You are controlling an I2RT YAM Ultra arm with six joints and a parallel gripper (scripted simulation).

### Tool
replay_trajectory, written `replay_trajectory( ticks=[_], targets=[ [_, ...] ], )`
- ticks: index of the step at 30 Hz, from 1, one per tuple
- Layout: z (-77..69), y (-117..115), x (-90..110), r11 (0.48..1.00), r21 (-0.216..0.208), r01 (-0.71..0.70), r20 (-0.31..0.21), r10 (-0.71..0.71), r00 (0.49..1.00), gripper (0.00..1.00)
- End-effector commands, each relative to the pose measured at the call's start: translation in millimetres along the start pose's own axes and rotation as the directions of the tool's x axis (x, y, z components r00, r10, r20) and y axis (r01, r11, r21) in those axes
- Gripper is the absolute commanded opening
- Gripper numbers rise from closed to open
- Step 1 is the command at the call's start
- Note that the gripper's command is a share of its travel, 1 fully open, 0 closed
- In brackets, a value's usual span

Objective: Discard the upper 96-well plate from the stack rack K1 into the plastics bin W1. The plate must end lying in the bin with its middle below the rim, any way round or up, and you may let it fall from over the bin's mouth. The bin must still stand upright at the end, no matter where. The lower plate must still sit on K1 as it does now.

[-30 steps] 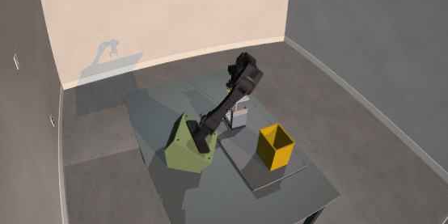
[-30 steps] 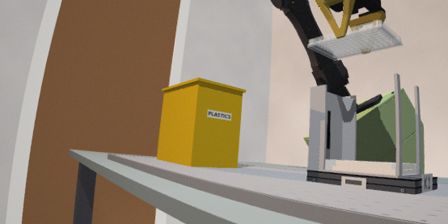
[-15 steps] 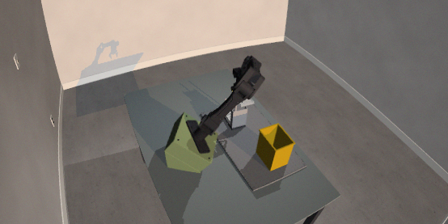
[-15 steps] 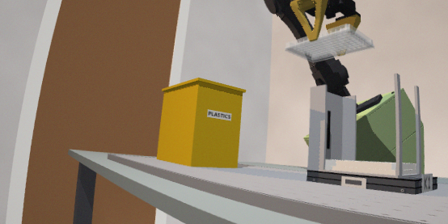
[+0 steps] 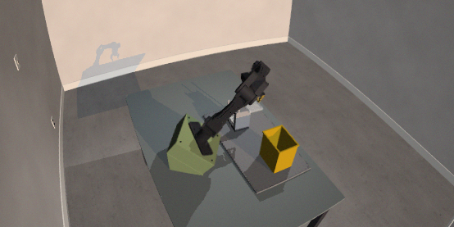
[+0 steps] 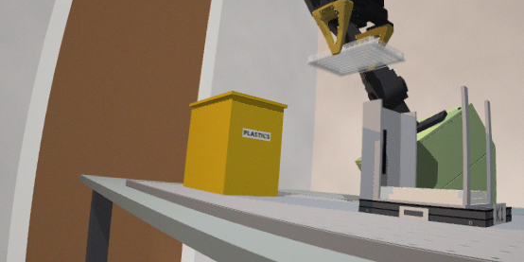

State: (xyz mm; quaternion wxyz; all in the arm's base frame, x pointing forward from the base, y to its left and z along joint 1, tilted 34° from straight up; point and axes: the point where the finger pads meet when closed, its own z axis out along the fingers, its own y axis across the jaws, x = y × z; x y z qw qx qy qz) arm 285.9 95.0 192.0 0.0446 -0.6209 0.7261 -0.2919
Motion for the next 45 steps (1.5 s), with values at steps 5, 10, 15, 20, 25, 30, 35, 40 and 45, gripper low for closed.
replay_trajectory(
  ticks=[5, 10, 15, 20, 25, 30, 35, 40, 45],
  targets=[
    [-3.8, -3.5, 15.7, 1.0, 0.007, 0.022, 0.015, -0.022, 1.0, 0.0],
    [-3.6, -6.5, 32.2, 1.0, 0.008, 0.022, 0.015, -0.022, 1.0, 0.0],
    [-3.4, -9.4, 48.7, 1.0, 0.008, 0.022, 0.014, -0.022, 1.0, 0.0],
    [-3.3, -11.2, 58.6, 1.0, 0.008, 0.022, 0.014, -0.022, 1.0, 0.0],
    [-3.2, -14.1, 75.1, 1.0, 0.008, 0.022, 0.014, -0.022, 1.0, 0.0],
    [-3.0, -17.1, 91.6, 1.0, 0.009, 0.022, 0.013, -0.022, 1.0, 0.0],
    [-3.0, -18.8, 101.5, 1.0, 0.009, 0.022, 0.013, -0.022, 1.0, 0.0],
    [-2.9, -21.8, 118.0, 1.0, 0.009, 0.022, 0.012, -0.022, 1.0, 0.0],
    [-2.8, -24.7, 134.5, 1.0, 0.01, 0.022, 0.012, -0.022, 1.0, 0.0]
  ],
)
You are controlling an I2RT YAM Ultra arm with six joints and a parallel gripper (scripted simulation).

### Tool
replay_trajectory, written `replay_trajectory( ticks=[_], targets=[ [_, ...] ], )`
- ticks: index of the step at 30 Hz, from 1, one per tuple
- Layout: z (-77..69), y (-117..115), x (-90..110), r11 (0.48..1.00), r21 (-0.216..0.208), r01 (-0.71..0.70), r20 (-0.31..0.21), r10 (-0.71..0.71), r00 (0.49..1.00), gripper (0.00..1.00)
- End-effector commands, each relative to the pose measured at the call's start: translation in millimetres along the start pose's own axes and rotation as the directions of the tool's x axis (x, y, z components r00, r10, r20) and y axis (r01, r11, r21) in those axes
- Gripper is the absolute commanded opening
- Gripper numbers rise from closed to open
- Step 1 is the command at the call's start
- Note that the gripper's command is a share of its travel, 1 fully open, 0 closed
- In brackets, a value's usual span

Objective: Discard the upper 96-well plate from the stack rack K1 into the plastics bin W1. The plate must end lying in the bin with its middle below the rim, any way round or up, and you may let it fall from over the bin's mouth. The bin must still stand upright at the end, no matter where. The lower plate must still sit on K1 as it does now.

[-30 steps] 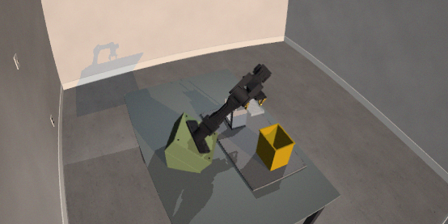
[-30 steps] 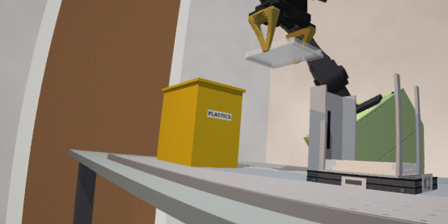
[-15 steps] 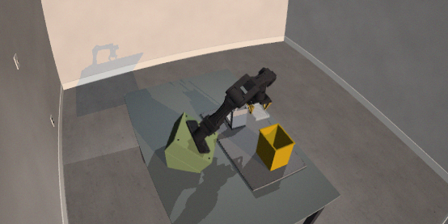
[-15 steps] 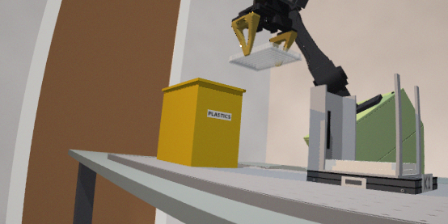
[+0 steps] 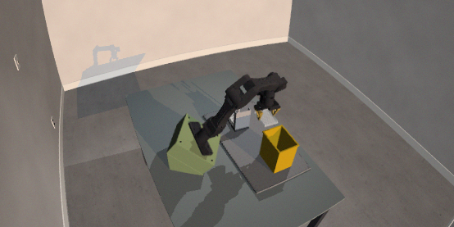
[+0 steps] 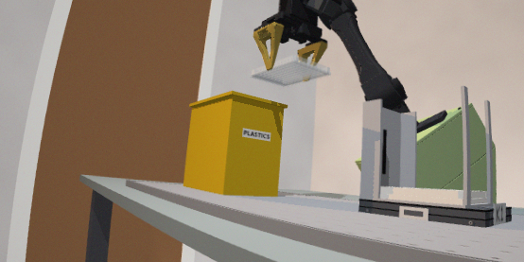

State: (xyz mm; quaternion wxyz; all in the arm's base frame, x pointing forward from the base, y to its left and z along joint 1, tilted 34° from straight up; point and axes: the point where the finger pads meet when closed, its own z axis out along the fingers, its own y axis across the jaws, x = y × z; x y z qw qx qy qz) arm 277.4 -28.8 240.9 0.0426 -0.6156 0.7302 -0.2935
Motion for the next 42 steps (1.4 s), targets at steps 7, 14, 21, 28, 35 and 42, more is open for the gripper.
replay_trajectory(
  ticks=[7, 14, 21, 28, 35, 42],
  targets=[
    [-4.2, -4.6, 19.7, 0.999, 0.013, 0.033, 0.02, -0.034, 0.999, 0.0],
    [-4.0, -8.9, 42.8, 0.999, 0.013, 0.034, 0.019, -0.034, 0.999, 0.0],
    [-3.8, -13.3, 65.8, 0.999, 0.014, 0.034, 0.018, -0.034, 0.999, 0.0],
    [-3.6, -16.4, 82.2, 0.999, 0.014, 0.034, 0.017, -0.034, 0.999, 0.0],
    [-3.4, -20.7, 105.1, 0.999, 0.014, 0.034, 0.016, -0.035, 0.999, 0.0],
    [-3.3, -23.8, 121.5, 0.999, 0.014, 0.035, 0.015, -0.035, 0.999, 0.0]
  ],
)
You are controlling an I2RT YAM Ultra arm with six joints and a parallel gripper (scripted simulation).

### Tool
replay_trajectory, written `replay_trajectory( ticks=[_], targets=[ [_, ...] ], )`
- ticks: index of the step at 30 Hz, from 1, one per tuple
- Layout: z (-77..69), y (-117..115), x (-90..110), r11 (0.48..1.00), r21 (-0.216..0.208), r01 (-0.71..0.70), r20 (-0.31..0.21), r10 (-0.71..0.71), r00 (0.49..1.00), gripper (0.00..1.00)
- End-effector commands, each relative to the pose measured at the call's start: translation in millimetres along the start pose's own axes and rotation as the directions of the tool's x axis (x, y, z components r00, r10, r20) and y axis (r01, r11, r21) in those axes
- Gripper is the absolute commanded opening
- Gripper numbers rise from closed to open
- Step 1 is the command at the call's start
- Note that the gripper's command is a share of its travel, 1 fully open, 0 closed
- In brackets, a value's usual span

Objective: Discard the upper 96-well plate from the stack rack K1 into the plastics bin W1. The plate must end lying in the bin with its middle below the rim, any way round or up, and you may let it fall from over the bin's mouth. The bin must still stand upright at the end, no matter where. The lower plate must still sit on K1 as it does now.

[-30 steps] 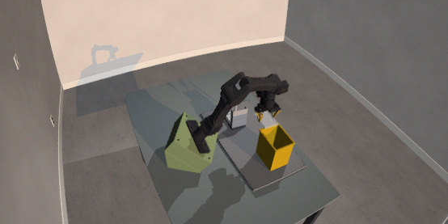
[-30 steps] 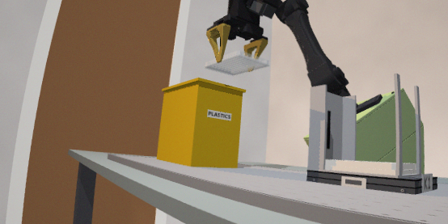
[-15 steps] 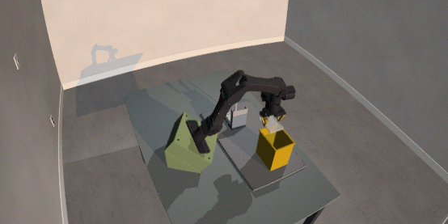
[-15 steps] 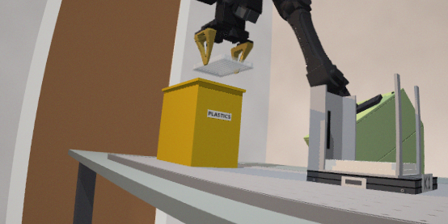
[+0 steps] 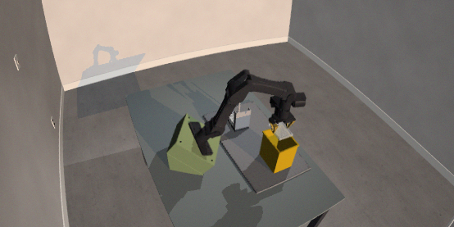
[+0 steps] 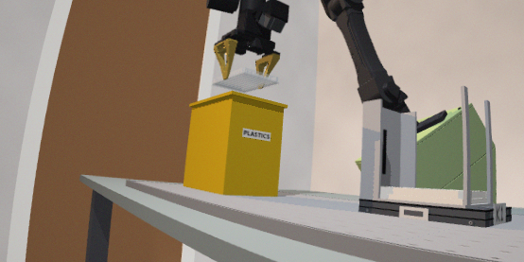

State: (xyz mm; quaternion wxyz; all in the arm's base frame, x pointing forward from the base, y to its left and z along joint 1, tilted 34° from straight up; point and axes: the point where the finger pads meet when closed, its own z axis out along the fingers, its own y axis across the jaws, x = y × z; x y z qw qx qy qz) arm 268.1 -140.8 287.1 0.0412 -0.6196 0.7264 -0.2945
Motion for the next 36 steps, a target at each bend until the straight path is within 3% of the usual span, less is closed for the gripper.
replay_trajectory(
  ticks=[1, 6, 22, 36],
  targets=[
    [-3.4, -2.5, 5.3, 1.0, 0.013, 0.023, 0.015, -0.024, 1.0, 0.0],
    [-3.3, -5.3, 20.8, 1.0, 0.013, 0.024, 0.014, -0.024, 1.0, 0.0],
    [-3.3, -4.7, 19.0, 1.0, 0.013, 0.024, 0.014, -0.024, 1.0, 0.0],
    [16.7, -5.5, 18.7, 1.0, 0.013, 0.024, 0.014, -0.024, 1.0, 0.0]
  ],
)
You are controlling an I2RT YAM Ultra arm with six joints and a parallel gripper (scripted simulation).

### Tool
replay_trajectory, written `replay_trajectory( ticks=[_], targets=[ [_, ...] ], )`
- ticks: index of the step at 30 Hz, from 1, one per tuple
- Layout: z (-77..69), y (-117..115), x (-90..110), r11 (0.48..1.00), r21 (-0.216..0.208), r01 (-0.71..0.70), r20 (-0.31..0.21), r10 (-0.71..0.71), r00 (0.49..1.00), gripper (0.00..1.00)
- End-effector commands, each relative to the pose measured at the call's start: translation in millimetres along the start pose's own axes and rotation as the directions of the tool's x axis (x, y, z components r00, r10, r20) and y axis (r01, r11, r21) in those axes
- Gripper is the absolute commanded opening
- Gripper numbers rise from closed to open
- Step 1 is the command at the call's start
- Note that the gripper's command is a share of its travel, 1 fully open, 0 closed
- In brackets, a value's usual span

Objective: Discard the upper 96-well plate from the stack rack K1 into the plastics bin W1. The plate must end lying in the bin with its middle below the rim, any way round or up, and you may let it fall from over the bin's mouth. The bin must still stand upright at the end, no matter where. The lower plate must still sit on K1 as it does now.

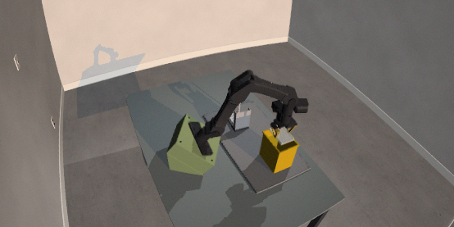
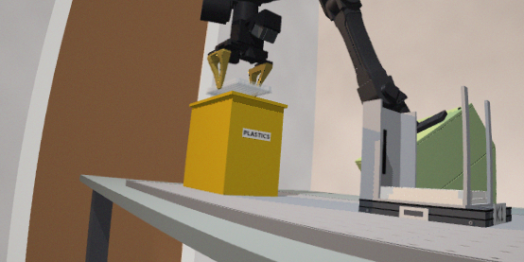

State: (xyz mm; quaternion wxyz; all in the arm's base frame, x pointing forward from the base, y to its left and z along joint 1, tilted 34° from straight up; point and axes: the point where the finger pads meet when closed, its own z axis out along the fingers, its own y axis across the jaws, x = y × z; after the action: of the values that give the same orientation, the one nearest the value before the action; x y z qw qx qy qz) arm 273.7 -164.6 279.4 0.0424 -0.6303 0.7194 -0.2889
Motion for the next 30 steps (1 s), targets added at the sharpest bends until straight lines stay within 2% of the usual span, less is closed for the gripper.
replay_trajectory(
  ticks=[1, 6, 24, 25, 30],
  targets=[
    [0.7, -3.0, 0.4, 1.0, 0.016, 0.001, -0.001, -0.001, 1.0, 0.0],
    [9.0, -3.6, 0.5, 1.0, 0.016, 0.001, -0.001, -0.001, 1.0, 0.0],
    [9.0, -3.4, 0.6, 1.0, 0.016, 0.001, -0.001, -0.001, 1.0, 0.0],
    [9.0, -3.4, 0.6, 1.0, 0.016, 0.001, -0.001, -0.001, 1.0, 1.0],
    [9.0, -3.4, 0.6, 1.0, 0.016, 0.001, -0.001, -0.001, 1.0, 1.0]
  ],
)
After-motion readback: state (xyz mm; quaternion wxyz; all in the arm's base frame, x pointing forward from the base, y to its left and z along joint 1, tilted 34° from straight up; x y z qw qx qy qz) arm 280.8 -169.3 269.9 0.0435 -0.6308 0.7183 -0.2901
